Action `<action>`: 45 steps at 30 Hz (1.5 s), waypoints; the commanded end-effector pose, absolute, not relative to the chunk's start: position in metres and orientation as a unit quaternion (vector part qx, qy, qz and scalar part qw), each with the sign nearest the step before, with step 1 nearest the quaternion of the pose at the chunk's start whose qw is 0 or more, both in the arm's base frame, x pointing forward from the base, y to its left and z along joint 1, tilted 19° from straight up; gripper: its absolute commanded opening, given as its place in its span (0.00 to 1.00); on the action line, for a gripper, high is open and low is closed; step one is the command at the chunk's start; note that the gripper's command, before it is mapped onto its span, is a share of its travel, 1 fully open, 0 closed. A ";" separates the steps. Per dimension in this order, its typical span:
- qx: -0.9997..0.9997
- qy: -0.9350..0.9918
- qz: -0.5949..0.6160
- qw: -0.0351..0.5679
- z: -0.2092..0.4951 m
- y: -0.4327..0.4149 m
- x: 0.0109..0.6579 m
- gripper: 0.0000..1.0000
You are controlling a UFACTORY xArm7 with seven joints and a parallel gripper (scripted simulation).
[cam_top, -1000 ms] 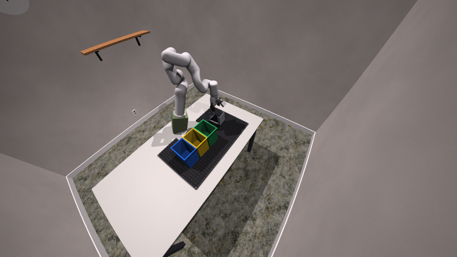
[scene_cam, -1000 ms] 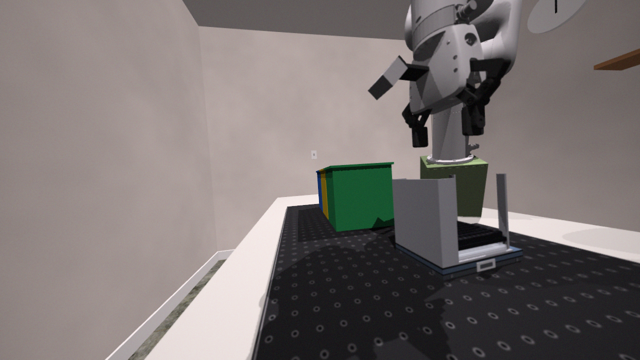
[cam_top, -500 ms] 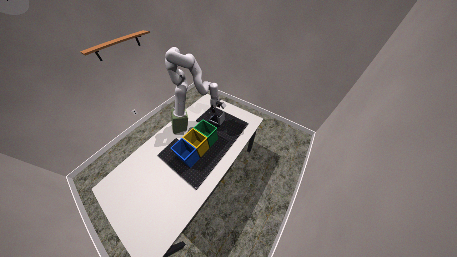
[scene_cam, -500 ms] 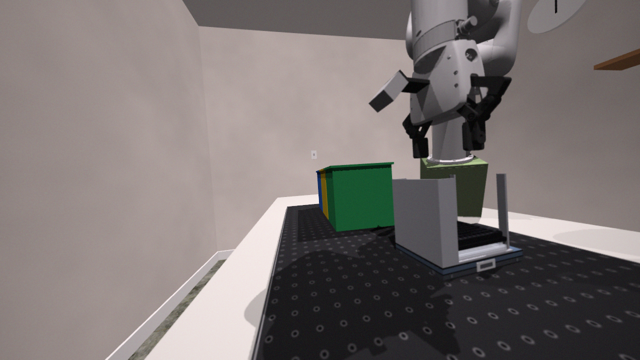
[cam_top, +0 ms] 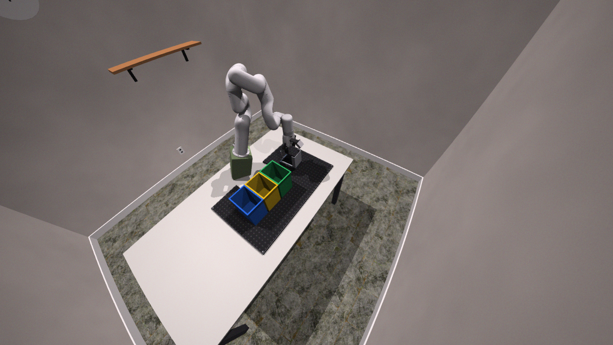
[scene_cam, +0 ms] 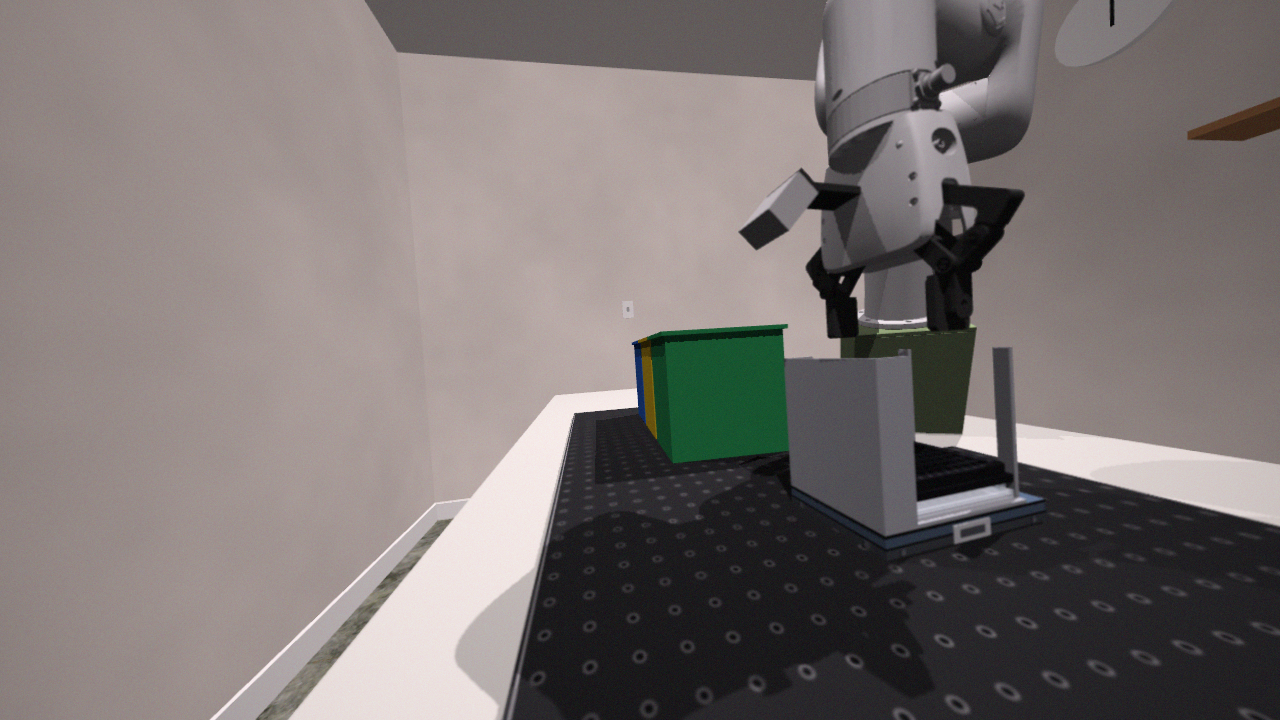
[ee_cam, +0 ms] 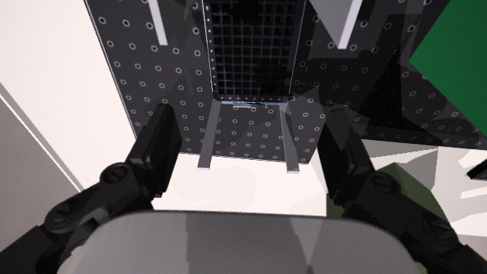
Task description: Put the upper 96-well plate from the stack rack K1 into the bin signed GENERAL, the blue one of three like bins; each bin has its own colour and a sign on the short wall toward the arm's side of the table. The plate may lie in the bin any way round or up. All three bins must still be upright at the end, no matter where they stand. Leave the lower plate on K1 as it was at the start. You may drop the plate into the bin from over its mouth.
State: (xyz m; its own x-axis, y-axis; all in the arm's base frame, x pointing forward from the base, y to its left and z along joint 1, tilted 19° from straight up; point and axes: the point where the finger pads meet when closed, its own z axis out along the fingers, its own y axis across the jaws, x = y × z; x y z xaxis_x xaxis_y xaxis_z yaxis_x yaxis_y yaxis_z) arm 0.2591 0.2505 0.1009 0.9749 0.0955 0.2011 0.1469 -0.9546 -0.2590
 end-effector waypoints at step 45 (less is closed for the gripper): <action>-0.984 -0.061 -0.094 0.138 0.036 0.271 0.271 1.00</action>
